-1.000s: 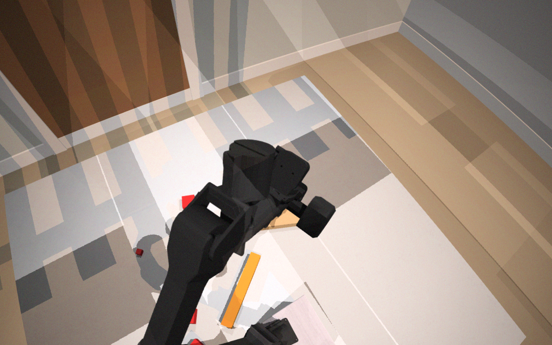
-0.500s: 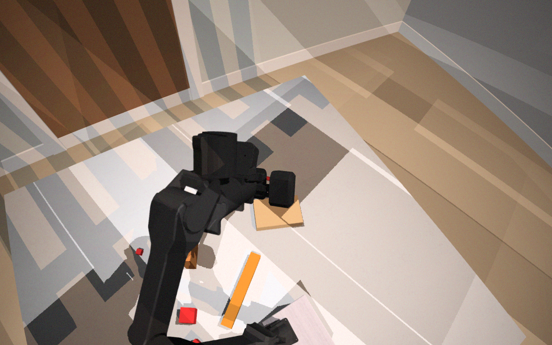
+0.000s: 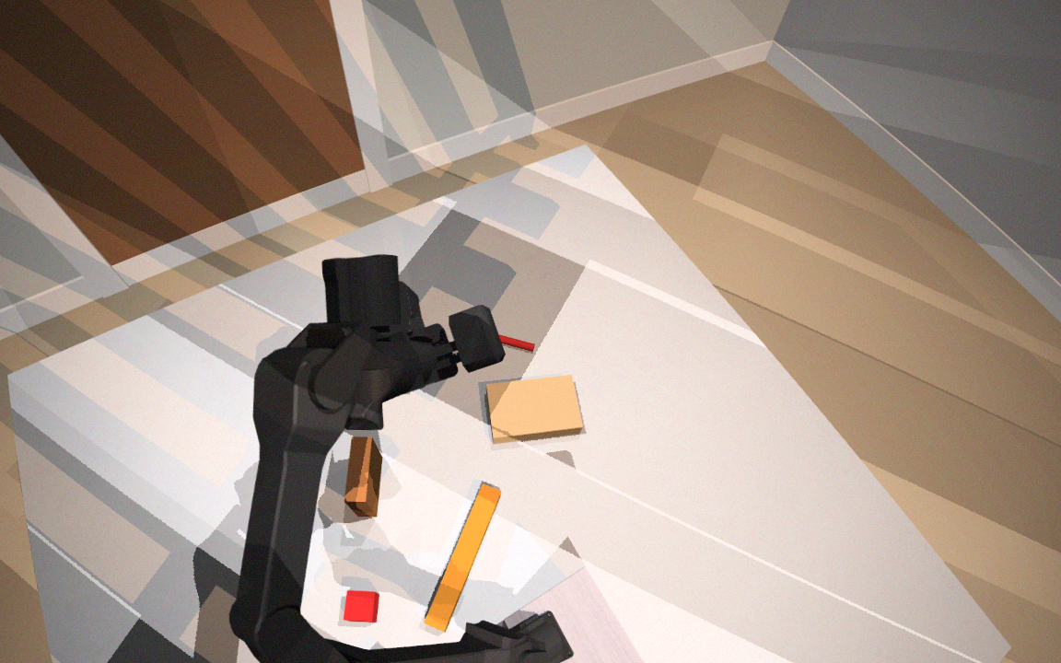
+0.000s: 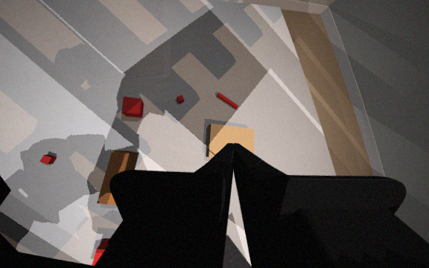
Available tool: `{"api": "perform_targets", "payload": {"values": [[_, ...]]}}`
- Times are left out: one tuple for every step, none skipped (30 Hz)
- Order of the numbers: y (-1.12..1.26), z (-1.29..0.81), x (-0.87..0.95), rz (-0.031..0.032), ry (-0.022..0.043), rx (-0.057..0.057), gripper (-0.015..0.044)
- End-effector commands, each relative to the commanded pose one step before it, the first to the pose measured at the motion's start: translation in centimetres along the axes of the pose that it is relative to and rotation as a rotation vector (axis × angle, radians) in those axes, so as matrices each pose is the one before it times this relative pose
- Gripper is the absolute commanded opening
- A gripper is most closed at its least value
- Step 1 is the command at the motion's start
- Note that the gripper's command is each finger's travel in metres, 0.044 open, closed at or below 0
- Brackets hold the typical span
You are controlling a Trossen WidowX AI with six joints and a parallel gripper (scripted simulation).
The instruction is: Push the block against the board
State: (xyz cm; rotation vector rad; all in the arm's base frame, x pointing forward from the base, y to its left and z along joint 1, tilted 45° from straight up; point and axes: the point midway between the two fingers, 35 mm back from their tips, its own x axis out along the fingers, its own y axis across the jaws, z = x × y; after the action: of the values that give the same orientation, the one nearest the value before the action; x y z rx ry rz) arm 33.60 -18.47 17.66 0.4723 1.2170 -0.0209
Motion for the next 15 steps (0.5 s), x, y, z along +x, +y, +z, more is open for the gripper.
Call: {"api": "perform_targets", "payload": {"values": [[1.598,-0.238,0.952,0.04072,0.02917,-0.0724,0.0],[0.514,0.011,0.24,0.01039,0.00593,-0.0257,0.0],[0.525,0.018,0.248,0.01073,0.00599,-0.0263,0.0],[0.523,0.025,0.25,0.0108,0.00588,-0.0262,0.0],[0.52,0.032,0.253,0.01088,0.00578,-0.0262,0.0],[0.517,0.039,0.255,0.01095,0.00567,-0.0261,0.0],[0.515,0.046,0.257,0.01102,0.00556,-0.0261,0.0],[0.512,0.053,0.259,0.01108,0.00546,-0.026,0.0],[0.504,0.06,0.259,0.01105,0.0053,-0.0257,0.0],[0.439,0.058,0.229,0.00973,0.00455,-0.0225,0.0],[0.353,0.052,0.187,0.00792,0.00362,-0.0182,0.0],[0.322,0.053,0.157,0.00888,0.00345,-0.0197,0.0],[0.469,0.083,0.231,0.01308,0.00488,-0.0288,0.0],[0.494,0.097,0.248,0.01398,0.00496,-0.0305,0.0],[0.489,0.107,0.25,0.01406,0.00472,-0.0304,0.0]]}}
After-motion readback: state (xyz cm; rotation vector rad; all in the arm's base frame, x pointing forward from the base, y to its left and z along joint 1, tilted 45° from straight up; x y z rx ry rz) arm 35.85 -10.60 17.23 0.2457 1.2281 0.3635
